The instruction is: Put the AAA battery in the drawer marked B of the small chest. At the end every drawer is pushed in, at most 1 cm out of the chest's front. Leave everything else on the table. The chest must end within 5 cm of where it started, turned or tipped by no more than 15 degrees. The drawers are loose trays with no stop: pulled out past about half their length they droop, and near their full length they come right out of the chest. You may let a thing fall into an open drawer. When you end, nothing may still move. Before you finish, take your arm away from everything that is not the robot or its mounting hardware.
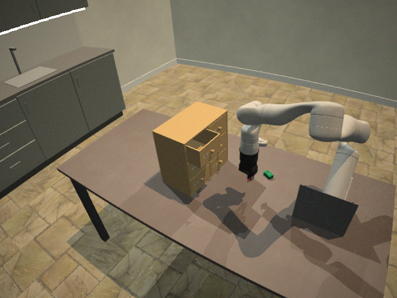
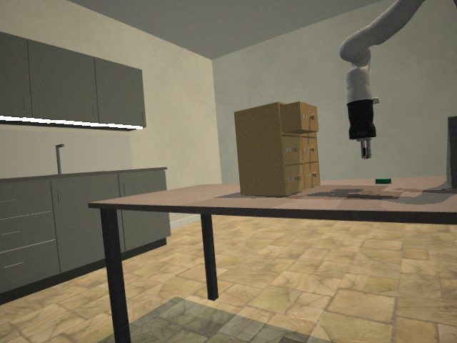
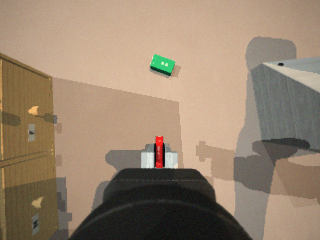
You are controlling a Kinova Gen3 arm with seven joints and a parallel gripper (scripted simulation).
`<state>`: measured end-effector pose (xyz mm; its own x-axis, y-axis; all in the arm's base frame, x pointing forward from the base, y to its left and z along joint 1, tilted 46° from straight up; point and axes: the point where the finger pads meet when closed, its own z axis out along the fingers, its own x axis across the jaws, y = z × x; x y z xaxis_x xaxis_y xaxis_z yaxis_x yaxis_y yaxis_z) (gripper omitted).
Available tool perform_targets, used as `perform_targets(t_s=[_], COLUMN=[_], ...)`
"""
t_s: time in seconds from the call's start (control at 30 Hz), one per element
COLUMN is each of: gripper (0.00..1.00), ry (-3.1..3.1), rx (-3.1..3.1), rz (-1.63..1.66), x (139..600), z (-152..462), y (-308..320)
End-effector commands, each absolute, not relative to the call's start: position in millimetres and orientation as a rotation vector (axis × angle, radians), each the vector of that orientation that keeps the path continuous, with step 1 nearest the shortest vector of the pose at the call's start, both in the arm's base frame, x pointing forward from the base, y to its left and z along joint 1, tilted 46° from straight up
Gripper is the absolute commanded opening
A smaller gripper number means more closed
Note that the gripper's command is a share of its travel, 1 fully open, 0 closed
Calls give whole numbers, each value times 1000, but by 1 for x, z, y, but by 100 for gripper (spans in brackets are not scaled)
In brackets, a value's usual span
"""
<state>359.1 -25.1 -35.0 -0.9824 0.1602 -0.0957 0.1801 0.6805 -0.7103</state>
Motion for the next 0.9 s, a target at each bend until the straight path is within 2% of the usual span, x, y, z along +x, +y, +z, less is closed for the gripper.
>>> perform_targets(t_s=[0.0, 0.87], gripper=[24, 24], ry=[2827, 2434], rx=[379, 1105], rz=[-1194, -1048], x=[363, 381], z=[-38, -54], y=[-22, -9])
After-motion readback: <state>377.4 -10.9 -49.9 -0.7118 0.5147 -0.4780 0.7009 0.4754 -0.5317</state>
